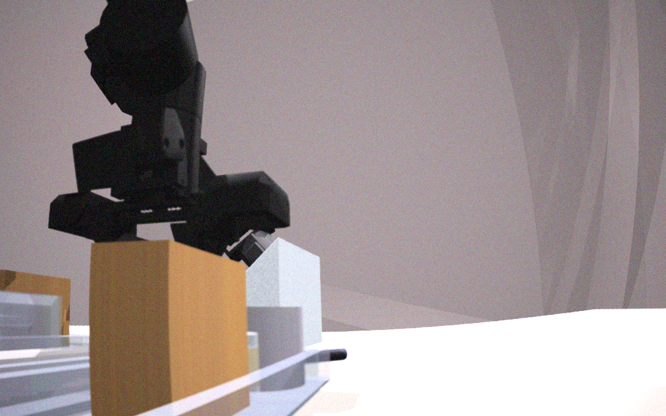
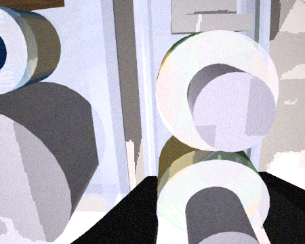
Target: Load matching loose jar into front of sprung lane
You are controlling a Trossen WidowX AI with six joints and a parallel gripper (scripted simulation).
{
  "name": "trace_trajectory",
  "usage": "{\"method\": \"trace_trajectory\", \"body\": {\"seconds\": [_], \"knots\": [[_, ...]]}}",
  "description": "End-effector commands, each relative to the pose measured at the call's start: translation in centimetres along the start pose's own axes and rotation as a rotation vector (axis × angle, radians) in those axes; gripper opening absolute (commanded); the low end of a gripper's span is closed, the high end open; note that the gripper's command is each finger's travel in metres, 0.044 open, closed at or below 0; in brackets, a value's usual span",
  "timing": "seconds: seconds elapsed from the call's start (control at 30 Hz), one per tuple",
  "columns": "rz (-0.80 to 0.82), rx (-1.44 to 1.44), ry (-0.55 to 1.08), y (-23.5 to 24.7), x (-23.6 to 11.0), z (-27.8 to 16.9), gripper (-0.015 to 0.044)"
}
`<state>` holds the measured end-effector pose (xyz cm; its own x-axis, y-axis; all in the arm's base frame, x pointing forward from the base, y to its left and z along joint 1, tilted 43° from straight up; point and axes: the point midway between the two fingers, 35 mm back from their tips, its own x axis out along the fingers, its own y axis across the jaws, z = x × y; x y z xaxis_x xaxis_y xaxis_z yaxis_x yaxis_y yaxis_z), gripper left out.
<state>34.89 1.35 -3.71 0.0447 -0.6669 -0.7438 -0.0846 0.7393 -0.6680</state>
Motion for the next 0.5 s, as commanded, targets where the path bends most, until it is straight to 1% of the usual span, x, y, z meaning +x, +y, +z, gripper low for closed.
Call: {"method": "trace_trajectory", "body": {"seconds": [0.0,0.47], "knots": [[-0.007,0.005,-0.01,-0.17,0.18,0.26,0.0],[-0.008,0.005,-0.01,-0.18,0.61,0.17,0.0]]}}
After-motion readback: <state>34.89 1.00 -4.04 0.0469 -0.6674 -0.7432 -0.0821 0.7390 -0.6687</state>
